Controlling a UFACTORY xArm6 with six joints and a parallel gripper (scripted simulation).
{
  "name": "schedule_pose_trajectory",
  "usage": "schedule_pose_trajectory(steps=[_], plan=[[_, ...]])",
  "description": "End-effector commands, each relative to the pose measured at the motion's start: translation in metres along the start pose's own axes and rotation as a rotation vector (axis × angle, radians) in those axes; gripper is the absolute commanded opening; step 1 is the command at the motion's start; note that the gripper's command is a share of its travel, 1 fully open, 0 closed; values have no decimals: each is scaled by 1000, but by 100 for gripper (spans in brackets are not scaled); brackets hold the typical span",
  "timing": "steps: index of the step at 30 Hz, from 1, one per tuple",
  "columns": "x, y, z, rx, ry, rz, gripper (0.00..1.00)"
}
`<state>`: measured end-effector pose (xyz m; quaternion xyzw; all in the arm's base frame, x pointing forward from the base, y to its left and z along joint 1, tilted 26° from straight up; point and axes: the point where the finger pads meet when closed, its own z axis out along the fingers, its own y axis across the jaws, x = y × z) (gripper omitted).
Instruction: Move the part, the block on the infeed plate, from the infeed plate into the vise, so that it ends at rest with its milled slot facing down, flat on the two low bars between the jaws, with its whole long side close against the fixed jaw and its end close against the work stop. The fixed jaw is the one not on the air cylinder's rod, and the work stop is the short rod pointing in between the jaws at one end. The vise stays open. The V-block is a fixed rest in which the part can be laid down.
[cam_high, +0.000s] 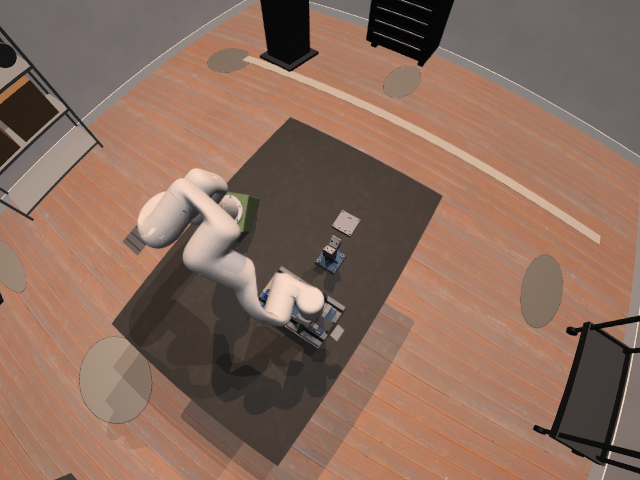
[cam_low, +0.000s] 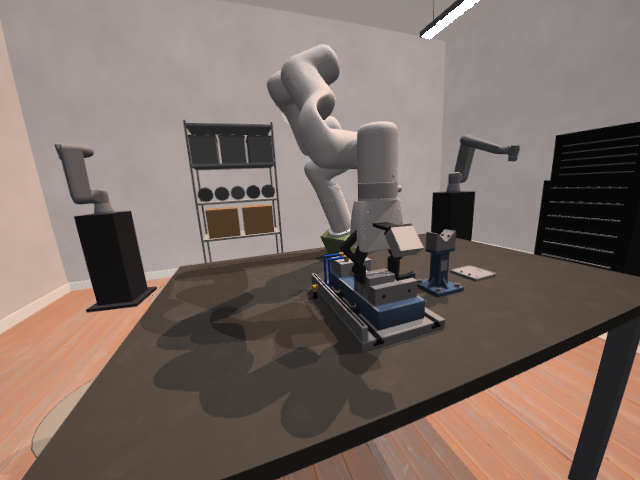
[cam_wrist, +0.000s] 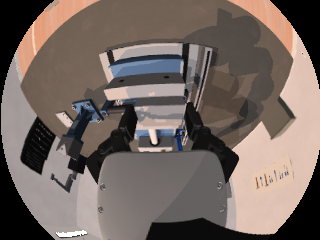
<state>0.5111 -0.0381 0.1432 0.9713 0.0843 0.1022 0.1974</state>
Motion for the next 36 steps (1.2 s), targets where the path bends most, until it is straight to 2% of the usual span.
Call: schedule_pose_trajectory(steps=[1,4,18,28,36], plan=[[2,0,-10,0,4,1,81],[2,0,-13,0,4,1,81],[1,0,-55,0,4,1,81],[1,0,-70,0,4,1,81],[1,0,-73,0,4,1,81]])
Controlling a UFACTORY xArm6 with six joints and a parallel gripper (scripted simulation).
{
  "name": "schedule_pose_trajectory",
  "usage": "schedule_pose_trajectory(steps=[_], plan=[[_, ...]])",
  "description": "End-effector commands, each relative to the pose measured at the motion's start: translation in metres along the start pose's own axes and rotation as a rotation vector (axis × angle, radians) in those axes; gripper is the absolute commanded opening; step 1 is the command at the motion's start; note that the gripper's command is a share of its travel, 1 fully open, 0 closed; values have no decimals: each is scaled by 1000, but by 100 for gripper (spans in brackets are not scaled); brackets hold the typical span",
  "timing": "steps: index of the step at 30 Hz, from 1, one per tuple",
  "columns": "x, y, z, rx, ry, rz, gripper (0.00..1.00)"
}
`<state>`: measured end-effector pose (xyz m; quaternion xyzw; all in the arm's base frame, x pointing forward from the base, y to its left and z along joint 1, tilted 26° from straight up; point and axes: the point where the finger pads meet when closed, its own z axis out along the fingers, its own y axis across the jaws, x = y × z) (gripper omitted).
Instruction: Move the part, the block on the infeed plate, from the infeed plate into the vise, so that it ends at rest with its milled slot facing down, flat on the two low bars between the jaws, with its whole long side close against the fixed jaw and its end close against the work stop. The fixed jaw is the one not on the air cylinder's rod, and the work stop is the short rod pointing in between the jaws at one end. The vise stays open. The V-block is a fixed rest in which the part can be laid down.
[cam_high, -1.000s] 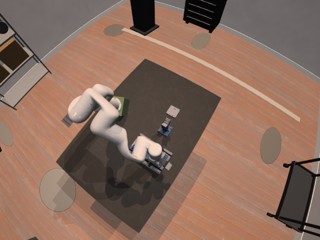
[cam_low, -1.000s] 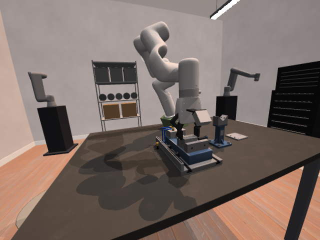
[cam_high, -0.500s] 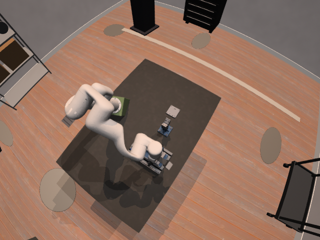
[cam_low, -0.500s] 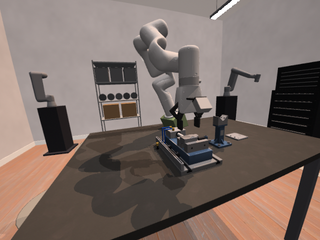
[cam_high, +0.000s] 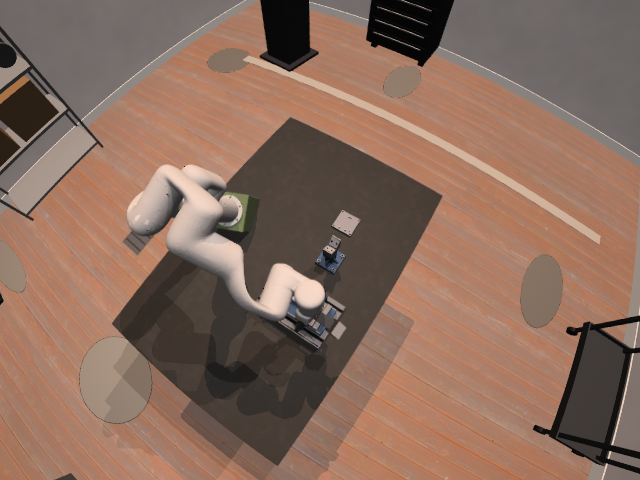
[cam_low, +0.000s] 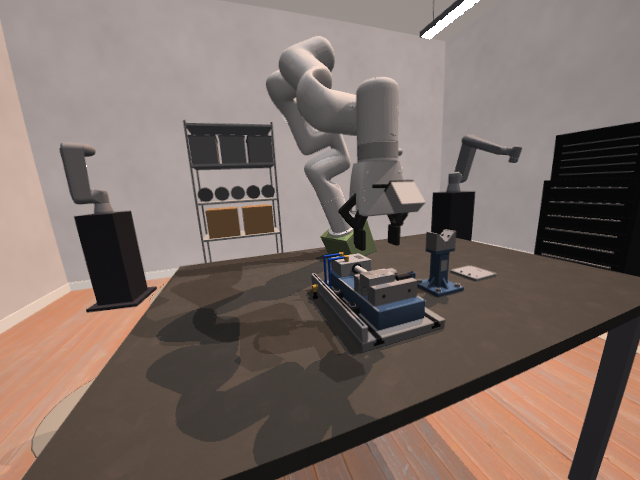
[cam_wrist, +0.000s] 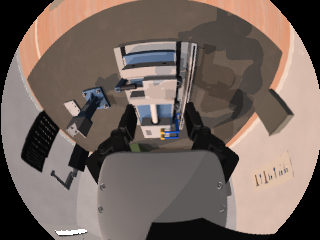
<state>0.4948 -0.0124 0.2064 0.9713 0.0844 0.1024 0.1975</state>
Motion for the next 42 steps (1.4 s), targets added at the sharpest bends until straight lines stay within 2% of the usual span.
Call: schedule_pose_trajectory(steps=[1,2,3,37,39,42], plan=[[1,0,-3,0,4,1,81],[1,0,-3,0,4,1,81],[1,0,-3,0,4,1,0],[1,1,-3,0,4,1,0],[1,10,-3,0,4,0,0],[-2,36,-3,-2,5,-1,0]])
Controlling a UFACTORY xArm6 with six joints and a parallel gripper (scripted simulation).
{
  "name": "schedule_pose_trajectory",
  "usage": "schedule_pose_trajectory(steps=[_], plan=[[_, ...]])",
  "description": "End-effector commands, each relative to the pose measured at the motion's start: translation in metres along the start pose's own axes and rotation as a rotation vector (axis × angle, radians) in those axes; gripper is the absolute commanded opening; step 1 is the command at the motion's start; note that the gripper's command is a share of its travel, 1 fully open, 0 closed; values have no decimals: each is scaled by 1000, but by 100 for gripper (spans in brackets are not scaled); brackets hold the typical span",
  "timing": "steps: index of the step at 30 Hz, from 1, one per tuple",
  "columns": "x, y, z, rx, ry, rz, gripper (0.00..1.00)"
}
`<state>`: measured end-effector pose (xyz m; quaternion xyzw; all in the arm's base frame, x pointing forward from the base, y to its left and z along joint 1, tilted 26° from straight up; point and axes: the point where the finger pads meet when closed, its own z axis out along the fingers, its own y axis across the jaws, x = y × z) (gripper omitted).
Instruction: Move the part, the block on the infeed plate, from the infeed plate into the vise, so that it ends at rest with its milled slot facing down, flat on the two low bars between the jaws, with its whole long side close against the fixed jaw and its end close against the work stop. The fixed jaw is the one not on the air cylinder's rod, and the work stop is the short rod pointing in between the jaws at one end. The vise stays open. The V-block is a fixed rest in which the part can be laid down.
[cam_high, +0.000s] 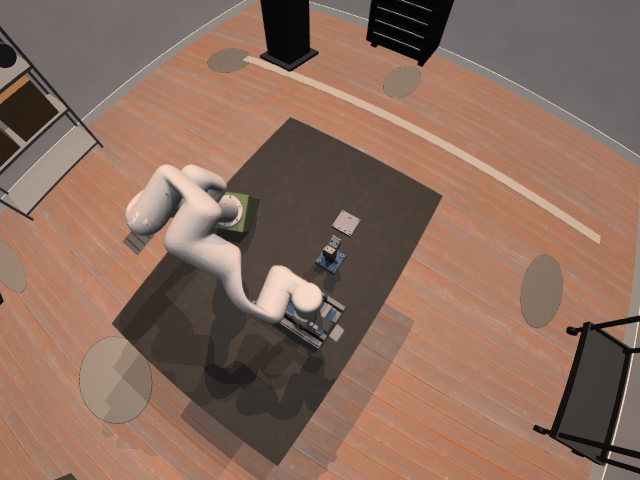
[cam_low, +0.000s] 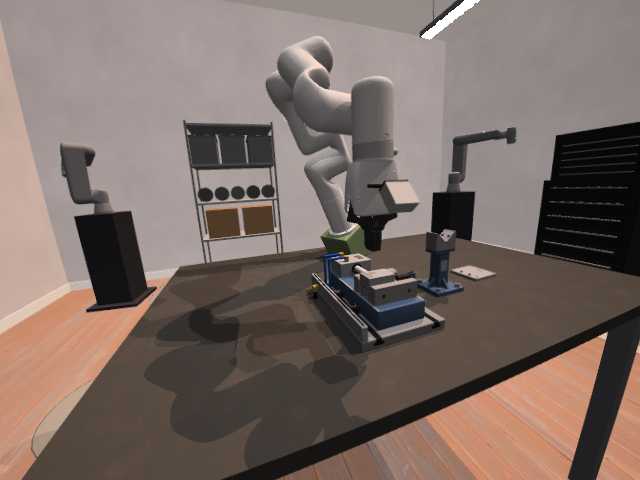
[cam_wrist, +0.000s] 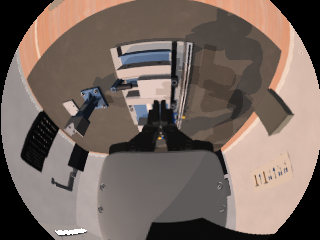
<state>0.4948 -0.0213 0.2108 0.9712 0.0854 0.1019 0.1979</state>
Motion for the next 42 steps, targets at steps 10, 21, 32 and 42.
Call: schedule_pose_trajectory(steps=[10,21,32,42], plan=[[-2,35,-2,-2,6,1,0],[-2,35,-2,-2,6,1,0],[-2,35,-2,-2,6,1,0],[-2,35,-2,-2,6,1,0]])
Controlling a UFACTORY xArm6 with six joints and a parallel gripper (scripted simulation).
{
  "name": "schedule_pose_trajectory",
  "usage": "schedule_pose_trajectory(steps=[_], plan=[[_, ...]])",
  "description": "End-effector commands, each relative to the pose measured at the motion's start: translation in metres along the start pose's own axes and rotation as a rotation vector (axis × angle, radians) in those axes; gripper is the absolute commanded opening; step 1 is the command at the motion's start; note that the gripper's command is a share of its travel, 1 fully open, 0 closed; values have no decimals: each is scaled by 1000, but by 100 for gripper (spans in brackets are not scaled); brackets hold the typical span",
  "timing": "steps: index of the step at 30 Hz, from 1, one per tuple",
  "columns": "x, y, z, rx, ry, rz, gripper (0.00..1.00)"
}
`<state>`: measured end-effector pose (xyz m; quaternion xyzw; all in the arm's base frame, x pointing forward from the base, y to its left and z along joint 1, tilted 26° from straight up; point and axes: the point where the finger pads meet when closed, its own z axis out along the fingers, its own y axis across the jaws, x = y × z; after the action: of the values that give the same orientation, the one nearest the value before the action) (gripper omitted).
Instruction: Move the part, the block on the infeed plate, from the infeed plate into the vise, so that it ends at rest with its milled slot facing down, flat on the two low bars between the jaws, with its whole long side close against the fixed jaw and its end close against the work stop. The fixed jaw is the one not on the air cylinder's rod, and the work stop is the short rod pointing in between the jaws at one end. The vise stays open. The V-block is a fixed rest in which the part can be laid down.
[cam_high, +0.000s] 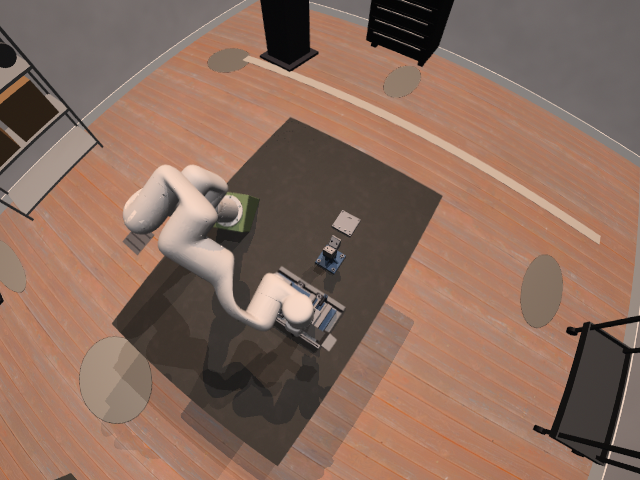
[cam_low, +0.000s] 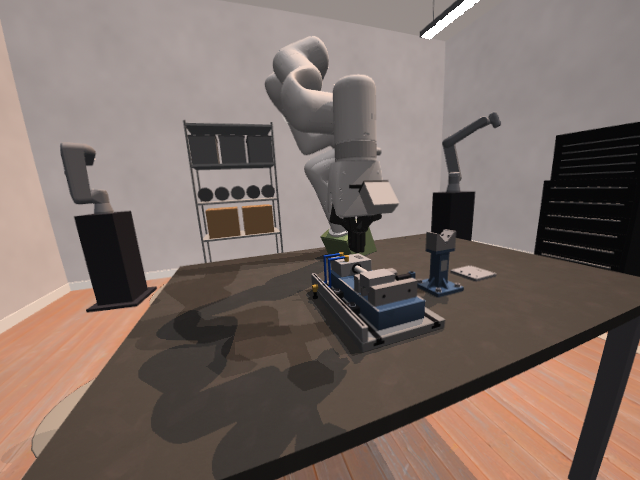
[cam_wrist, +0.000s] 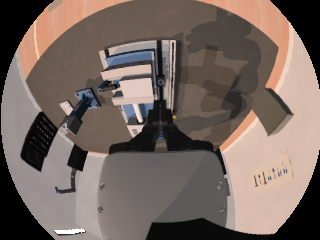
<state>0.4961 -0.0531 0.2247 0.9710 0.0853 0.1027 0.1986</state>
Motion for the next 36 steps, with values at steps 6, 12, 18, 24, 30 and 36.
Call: schedule_pose_trajectory(steps=[6,12,18,24,30,36], plan=[[1,1,0,0,4,1,0],[1,1,4,2,3,1,0],[2,1,9,2,3,1,0],[2,1,16,2,3,1,0],[2,1,26,2,3,1,0],[3,1,32,2,3,1,0]])
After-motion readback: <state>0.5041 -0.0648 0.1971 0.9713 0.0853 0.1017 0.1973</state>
